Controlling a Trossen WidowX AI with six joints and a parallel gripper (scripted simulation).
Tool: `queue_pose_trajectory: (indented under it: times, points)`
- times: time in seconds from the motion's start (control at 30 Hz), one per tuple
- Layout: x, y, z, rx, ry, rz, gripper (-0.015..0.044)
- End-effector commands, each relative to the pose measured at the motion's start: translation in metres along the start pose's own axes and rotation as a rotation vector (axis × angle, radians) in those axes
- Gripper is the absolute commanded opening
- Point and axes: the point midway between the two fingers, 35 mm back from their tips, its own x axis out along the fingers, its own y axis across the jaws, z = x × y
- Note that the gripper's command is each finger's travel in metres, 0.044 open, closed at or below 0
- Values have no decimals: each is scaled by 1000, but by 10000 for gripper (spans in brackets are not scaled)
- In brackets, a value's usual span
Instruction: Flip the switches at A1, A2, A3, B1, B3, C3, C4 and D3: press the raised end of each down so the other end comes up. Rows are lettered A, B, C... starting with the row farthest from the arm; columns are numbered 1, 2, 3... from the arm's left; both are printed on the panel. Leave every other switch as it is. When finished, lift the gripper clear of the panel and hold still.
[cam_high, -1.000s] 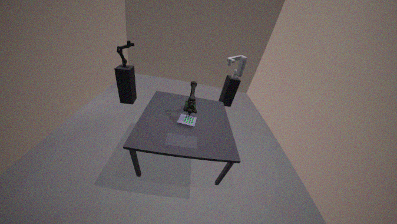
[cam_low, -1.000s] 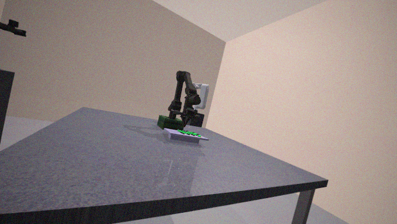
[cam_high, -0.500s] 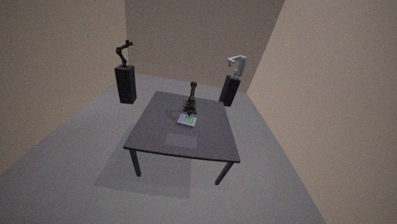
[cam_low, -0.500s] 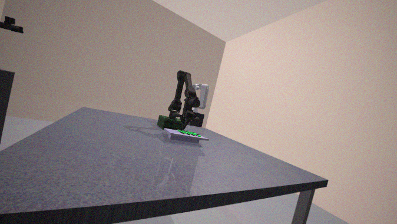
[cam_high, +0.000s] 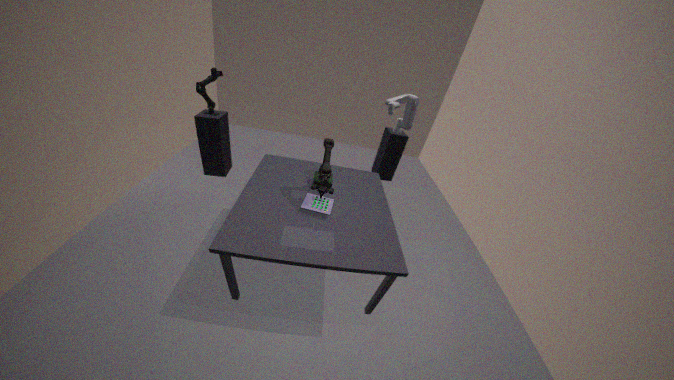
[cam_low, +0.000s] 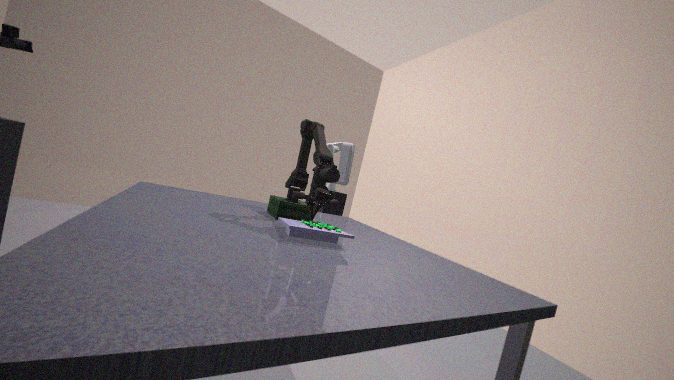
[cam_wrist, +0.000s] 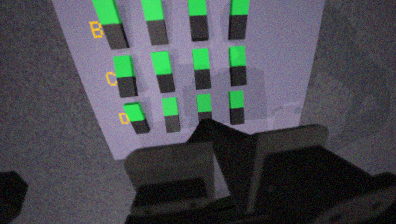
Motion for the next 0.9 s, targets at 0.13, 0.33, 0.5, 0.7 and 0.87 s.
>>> queue_pose_trajectory:
  times: [0.13, 0.33, 0.5, 0.7, 0.87]
  points:
    - [1, -1, 0, 3, -2, -4, 0]
    - [2, -1, 0, 3, -2, -4, 0]
    - [2, -1, 0, 3, -2, -4, 0]
    - [3, -1, 0, 3, -2, -4, 0]
    - [4, -1, 0, 3, -2, -4, 0]
